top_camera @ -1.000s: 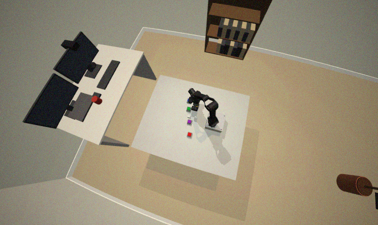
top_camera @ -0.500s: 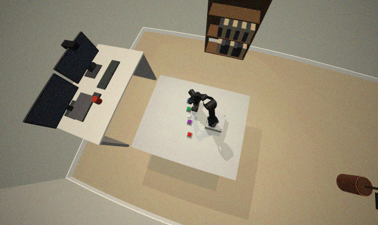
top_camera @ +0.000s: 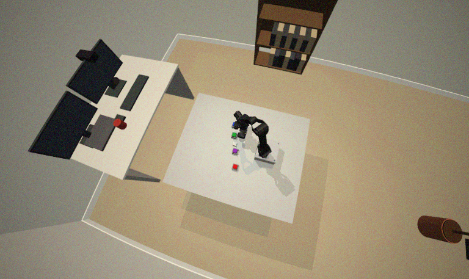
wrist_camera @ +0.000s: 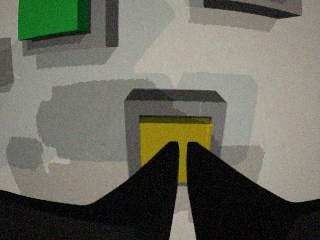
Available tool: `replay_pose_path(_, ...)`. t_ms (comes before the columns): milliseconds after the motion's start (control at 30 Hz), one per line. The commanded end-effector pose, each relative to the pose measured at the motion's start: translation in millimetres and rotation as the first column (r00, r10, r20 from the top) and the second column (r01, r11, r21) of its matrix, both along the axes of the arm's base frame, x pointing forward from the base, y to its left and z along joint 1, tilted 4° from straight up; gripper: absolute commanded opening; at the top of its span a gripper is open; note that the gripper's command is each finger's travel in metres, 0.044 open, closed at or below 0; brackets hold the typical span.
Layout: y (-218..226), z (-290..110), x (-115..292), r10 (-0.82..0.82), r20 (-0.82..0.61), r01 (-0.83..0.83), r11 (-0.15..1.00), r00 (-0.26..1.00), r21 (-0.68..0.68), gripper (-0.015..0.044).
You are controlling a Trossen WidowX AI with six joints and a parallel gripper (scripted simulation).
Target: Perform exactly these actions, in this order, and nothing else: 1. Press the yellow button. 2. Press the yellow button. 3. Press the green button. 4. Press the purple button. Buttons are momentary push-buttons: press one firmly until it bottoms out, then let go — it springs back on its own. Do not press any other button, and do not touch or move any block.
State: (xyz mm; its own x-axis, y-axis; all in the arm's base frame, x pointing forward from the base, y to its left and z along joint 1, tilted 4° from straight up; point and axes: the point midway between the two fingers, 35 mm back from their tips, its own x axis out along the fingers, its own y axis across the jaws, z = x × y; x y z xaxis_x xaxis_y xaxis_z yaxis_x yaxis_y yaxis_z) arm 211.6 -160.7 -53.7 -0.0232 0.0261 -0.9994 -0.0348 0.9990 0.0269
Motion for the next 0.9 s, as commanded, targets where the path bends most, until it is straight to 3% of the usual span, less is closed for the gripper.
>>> replay_pose_path(0, 2.6, -2.7, -2.2, -0.005, -0.008, 0.005, 1.0, 1.0, 0.011, 0.002)
replay_pose_path(167, 2.6, -2.7, -2.2, -0.005, -0.008, 0.005, 1.0, 1.0, 0.011, 0.002)
replay_pose_path(300, 0.9, 29.6, -0.6, -0.005, -0.007, 0.005, 1.0, 1.0, 0.01, 0.002)
replay_pose_path(433, 0.7, 35.5, -0.4, -0.005, -0.008, 0.005, 1.0, 1.0, 0.011, 0.002)
replay_pose_path(567, -1.6, 90.5, 1.6, -0.005, -0.007, 0.005, 1.0, 1.0, 0.011, 0.002)
replay_pose_path(700, -1.5, 94.1, 1.3, -0.005, -0.007, 0.005, 1.0, 1.0, 0.011, 0.002)
replay_pose_path(867, 24.7, 94.2, 41.1, -0.004, 0.011, 0.004, 1.0, 1.0, 0.011, 0.002)
